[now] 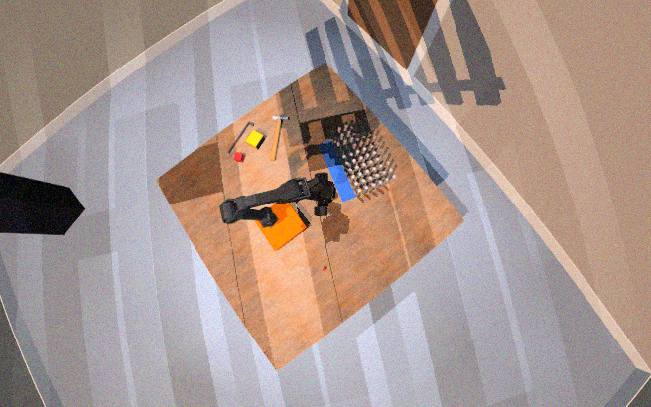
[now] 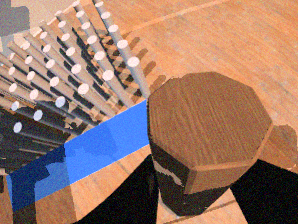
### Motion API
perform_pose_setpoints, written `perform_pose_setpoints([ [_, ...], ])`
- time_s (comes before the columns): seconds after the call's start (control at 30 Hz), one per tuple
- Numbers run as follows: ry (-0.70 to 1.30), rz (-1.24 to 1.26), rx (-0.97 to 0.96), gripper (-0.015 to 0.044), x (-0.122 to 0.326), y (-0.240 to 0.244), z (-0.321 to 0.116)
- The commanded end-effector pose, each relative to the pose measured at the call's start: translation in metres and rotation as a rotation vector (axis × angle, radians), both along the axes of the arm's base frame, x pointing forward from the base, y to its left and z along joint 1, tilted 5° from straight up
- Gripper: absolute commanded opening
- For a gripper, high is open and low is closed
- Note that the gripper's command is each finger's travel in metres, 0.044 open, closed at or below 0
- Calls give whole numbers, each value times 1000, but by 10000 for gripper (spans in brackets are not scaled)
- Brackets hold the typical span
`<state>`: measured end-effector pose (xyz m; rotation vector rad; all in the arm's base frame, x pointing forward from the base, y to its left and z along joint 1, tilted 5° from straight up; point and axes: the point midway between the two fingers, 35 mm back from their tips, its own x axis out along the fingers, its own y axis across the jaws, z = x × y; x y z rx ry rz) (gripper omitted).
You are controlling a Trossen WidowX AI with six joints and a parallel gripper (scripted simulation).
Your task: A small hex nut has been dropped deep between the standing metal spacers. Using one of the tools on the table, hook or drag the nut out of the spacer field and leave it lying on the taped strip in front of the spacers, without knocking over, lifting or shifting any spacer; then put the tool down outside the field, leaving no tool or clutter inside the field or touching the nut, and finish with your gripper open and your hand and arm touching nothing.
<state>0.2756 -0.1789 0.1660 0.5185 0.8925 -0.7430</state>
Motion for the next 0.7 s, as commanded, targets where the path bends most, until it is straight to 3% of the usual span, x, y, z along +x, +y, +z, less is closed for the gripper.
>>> perform_pose_setpoints([
  [0.0, 40, 95, -47, 0, 2, 6, 1],
  [0.67, 258, 694, -306, 0, 11, 45, 1],
])
